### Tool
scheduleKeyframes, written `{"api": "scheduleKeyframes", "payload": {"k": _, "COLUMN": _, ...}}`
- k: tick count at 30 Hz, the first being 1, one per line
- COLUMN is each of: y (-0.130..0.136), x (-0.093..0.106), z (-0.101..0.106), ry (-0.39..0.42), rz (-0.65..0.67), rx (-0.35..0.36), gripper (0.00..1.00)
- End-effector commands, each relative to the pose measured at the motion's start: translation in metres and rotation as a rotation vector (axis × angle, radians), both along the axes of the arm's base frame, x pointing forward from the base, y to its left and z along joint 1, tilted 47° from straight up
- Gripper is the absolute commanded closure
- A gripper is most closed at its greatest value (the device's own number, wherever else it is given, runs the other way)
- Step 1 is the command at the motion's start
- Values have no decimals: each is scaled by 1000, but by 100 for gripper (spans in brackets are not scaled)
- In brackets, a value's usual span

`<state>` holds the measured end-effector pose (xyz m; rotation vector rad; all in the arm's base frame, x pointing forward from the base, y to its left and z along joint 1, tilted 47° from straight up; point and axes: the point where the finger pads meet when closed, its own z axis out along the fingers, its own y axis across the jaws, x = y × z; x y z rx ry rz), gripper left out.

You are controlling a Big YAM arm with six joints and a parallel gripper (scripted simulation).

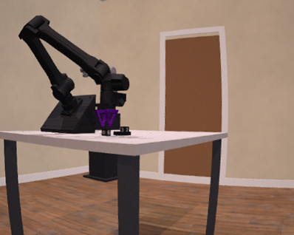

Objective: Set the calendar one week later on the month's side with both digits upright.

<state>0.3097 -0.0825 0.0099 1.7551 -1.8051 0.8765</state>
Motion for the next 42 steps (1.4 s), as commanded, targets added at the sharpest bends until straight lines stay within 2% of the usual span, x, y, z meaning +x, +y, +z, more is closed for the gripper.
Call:
{"api": "scheduleKeyframes", "payload": {"k": 1, "y": 2, "x": 10, "z": 0, "ry": -9, "rz": 12, "rx": 0, "gripper": 56}}
{"api": "scheduleKeyframes", "payload": {"k": 14, "y": 1, "x": 9, "z": 0, "ry": -8, "rz": 8, "rx": 0, "gripper": 56}}
{"api": "scheduleKeyframes", "payload": {"k": 19, "y": -6, "x": 0, "z": -6, "ry": 8, "rz": -1, "rx": -2, "gripper": 56}}
{"api": "scheduleKeyframes", "payload": {"k": 42, "y": -20, "x": 3, "z": -23, "ry": 10, "rz": 9, "rx": 0, "gripper": 56}}
